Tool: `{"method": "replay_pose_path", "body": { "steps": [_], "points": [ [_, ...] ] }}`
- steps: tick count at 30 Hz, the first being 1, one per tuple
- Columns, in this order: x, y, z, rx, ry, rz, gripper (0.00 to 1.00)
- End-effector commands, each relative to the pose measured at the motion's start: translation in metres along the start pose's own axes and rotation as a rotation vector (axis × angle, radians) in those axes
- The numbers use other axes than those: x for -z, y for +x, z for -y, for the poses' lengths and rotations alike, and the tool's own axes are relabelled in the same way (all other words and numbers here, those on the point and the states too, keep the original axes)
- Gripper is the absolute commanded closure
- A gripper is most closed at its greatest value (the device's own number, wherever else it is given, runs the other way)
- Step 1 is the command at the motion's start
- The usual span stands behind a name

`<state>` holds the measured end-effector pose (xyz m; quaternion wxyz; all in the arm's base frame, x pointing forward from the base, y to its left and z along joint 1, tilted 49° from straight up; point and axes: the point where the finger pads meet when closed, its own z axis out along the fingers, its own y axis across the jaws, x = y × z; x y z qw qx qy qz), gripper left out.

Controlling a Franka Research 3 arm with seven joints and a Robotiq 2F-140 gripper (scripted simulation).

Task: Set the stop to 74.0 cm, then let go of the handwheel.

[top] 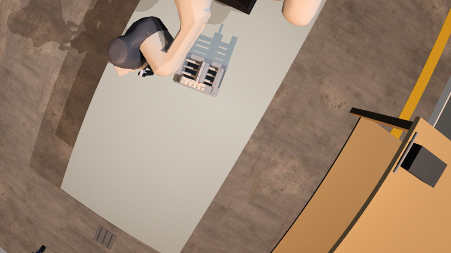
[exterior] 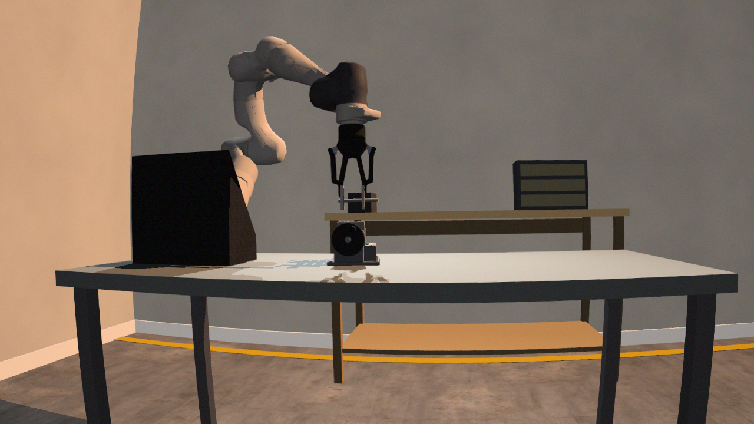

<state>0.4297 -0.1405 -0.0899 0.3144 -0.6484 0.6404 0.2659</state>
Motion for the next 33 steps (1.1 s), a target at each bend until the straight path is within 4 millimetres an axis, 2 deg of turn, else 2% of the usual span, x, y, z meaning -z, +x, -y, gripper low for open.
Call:
{"method": "replay_pose_path", "body": {
  "steps": [1, 14, 33],
  "points": [
    [0.001, 0.001, -0.001, 0.014, -0.002, 0.000, 0.67],
    [-0.004, 0.001, -0.001, 0.014, -0.002, 0.000, 0.67],
    [-0.059, 0.001, -0.001, 0.014, -0.002, 0.000, 0.67]
  ]
}}
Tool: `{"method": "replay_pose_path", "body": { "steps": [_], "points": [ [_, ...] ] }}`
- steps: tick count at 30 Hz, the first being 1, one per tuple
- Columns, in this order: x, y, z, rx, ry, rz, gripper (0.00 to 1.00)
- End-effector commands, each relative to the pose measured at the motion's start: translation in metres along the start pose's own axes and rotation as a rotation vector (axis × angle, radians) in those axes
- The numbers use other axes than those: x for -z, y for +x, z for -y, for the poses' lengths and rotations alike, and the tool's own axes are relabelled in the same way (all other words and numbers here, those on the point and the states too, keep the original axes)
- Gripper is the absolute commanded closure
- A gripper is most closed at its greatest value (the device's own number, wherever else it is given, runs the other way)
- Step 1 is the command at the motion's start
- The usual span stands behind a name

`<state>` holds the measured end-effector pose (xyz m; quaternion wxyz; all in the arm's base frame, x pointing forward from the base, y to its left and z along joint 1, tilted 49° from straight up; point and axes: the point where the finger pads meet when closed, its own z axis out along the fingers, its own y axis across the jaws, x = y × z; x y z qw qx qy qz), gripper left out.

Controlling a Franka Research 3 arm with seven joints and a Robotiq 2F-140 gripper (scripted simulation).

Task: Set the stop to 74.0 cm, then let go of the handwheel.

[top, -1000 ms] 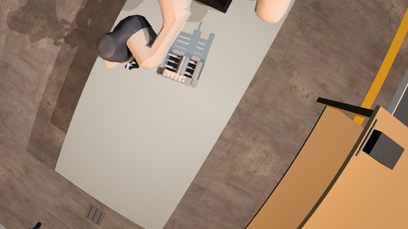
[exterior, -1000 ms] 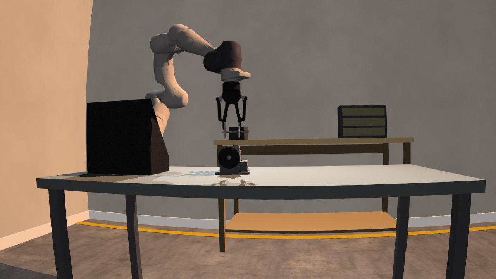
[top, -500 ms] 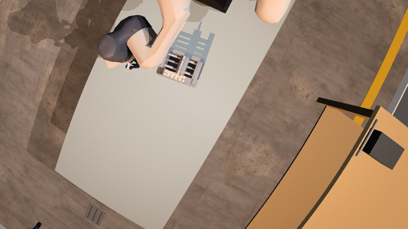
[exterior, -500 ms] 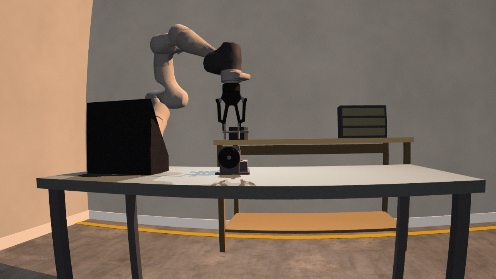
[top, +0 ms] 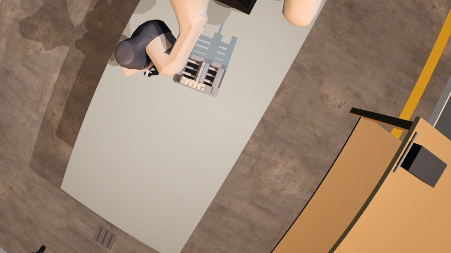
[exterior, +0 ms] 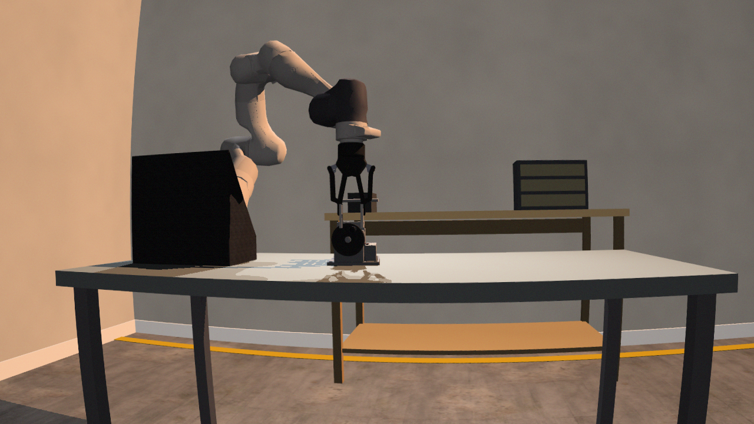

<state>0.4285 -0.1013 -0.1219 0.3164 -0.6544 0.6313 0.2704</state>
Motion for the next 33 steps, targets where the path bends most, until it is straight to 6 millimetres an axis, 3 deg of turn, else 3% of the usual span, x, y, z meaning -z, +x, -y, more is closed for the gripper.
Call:
{"method": "replay_pose_path", "body": {
  "steps": [1, 21, 22, 33],
  "points": [
    [-0.0106, 0.0029, 0.0035, -0.004, 0.010, -0.011, 0.67],
    [-0.0183, 0.0030, 0.0036, -0.004, 0.010, -0.011, 0.67],
    [-0.0183, 0.0030, 0.0036, -0.004, 0.010, -0.011, 0.96],
    [-0.0183, 0.0030, 0.0036, -0.004, 0.010, -0.011, 0.96]
  ]
}}
